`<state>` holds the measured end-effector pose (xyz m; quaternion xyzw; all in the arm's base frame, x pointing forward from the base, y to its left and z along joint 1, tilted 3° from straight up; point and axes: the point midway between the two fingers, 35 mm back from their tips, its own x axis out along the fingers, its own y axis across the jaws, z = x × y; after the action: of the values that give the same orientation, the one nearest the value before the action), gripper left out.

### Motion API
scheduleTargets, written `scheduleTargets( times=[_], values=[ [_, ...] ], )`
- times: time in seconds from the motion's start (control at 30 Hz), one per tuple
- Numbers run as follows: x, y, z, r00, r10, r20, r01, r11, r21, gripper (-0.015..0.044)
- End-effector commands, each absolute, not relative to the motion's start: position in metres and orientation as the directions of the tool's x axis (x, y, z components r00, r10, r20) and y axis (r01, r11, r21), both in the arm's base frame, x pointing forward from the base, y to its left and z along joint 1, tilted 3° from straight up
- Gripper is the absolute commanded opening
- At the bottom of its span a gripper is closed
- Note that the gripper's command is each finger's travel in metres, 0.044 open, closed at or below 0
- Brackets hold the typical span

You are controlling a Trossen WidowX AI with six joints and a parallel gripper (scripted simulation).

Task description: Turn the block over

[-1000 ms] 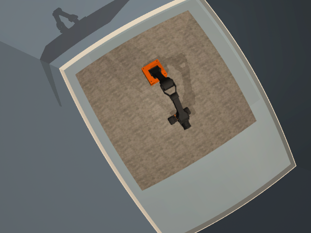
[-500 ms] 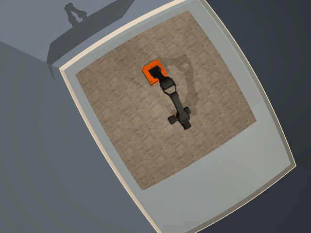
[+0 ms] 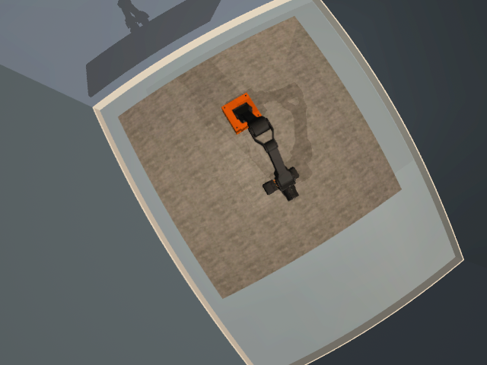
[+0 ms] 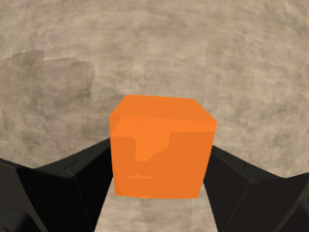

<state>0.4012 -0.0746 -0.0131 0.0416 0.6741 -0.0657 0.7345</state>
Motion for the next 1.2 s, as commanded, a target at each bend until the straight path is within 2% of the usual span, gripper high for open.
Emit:
scheduleTargets(
  times=[0.0, 0.8, 1.17],
  values=[
    [0.404, -0.0749, -0.0089, 0.15, -0.048, -0.988, 0.152, 0.988, -0.025, 0.0],
    [0.3959, -0.0739, -0.0091, 0.468, -0.095, -0.879, 0.15, 0.988, -0.027, 0.0],
    [0.3986, -0.0745, -0.0151, 0.509, -0.1, -0.855, 0.151, 0.988, -0.026, 0.0]
  ],
)
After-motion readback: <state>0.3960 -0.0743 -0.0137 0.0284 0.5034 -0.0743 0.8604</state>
